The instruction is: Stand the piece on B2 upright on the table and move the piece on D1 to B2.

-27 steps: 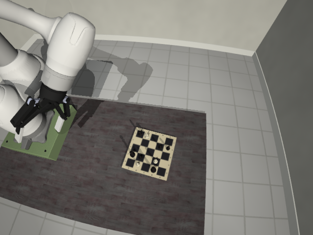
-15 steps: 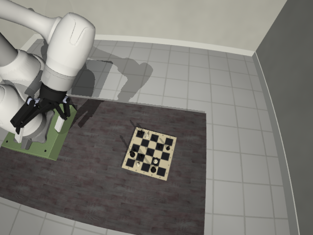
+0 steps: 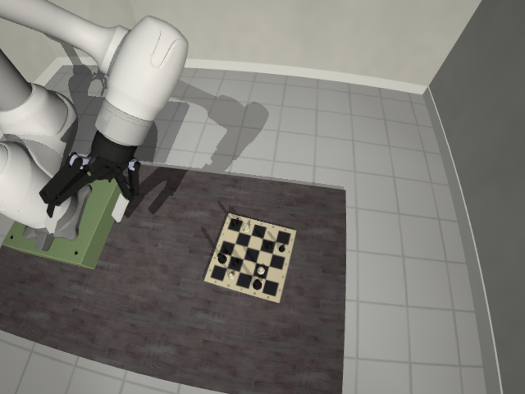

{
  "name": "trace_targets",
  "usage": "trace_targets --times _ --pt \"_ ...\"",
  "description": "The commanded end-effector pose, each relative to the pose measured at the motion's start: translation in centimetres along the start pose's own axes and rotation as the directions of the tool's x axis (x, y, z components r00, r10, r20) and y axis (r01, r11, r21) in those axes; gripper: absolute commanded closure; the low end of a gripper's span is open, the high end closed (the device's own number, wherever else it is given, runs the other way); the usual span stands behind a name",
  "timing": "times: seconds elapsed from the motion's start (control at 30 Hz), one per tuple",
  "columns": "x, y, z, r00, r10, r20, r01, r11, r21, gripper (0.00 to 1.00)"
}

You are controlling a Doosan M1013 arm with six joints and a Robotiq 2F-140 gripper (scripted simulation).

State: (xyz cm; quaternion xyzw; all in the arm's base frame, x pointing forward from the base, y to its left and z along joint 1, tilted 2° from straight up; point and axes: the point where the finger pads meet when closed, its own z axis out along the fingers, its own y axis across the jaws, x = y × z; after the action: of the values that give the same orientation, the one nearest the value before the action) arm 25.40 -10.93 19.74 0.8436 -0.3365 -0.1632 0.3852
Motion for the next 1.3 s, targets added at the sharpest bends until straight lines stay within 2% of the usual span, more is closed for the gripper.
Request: trace_targets --times 0.0,0.03,0.07,0.1,0.2,0.27,0.33,0.37,0.4,0.43,0.47,0.5,0.57,0.6,0.63,0.67,0.77,0.83,0.9,0.93,0.97,1.0,1.03,1.1,1.13,1.2,1.27 --pt "3.2 -2.5 -3.1 0.992 0.123 -0.042 -0.124 0.992 -0.034 0.0" --pt "4.6 -3.9 -4.6 0.981 0.182 -0.067 -0.185 0.982 -0.044 0.0" --pt "4.6 -3.9 -4.6 0.981 0.182 -0.067 -0.185 0.982 -0.044 0.0" --pt "6.1 -5.6 -6.2 0.965 0.246 -0.096 -0.251 0.967 -0.05 0.0" --pt "6.1 -5.6 -6.2 0.965 0.246 -0.096 -0.251 0.967 -0.05 0.0" --pt "9.0 -9.8 -9.7 0.911 0.38 -0.163 -0.392 0.919 -0.049 0.0" --pt "9.0 -9.8 -9.7 0.911 0.38 -0.163 -0.392 0.919 -0.049 0.0" --pt "10.3 -12.3 -11.4 0.872 0.447 -0.199 -0.463 0.886 -0.039 0.0" --pt "10.3 -12.3 -11.4 0.872 0.447 -0.199 -0.463 0.886 -0.039 0.0" --pt "11.5 -15.0 -13.0 0.826 0.512 -0.236 -0.532 0.847 -0.023 0.0" --pt "11.5 -15.0 -13.0 0.826 0.512 -0.236 -0.532 0.847 -0.023 0.0" --pt "12.4 -17.3 -14.3 0.773 0.574 -0.27 -0.596 0.803 -0.001 0.0" --pt "12.6 -17.7 -14.6 0.773 0.574 -0.27 -0.596 0.803 -0.001 0.0" --pt "13.5 -20.6 -16.0 0.715 0.63 -0.302 -0.654 0.756 0.028 0.0" --pt "13.5 -20.6 -16.0 0.715 0.63 -0.302 -0.654 0.756 0.028 0.0" --pt "14.1 -23.5 -17.3 0.654 0.682 -0.329 -0.706 0.706 0.061 0.0" --pt "14.1 -23.5 -17.3 0.654 0.682 -0.329 -0.706 0.706 0.061 0.0" --pt "15.0 -29.1 -19.4 0.528 0.765 -0.368 -0.784 0.606 0.135 0.0" --pt "15.0 -29.1 -19.4 0.528 0.765 -0.368 -0.784 0.606 0.135 0.0" --pt "15.2 -31.6 -20.2 0.468 0.798 -0.38 -0.812 0.558 0.172 0.0" --pt "15.2 -31.6 -20.2 0.468 0.798 -0.38 -0.812 0.558 0.172 0.0" --pt "15.3 -34.0 -20.9 0.413 0.825 -0.387 -0.832 0.514 0.207 0.0" --pt "15.3 -34.0 -20.9 0.413 0.825 -0.387 -0.832 0.514 0.207 0.0" --pt "15.4 -37.8 -21.8 0.32 0.862 -0.392 -0.857 0.44 0.268 0.0" --pt "15.4 -37.8 -21.8 0.32 0.862 -0.392 -0.857 0.44 0.268 0.0" --pt "15.3 -40.3 -22.3 0.258 0.884 -0.39 -0.867 0.39 0.31 0.0" --pt "15.2 -41.6 -22.5 0.226 0.894 -0.388 -0.871 0.364 0.332 0.0"
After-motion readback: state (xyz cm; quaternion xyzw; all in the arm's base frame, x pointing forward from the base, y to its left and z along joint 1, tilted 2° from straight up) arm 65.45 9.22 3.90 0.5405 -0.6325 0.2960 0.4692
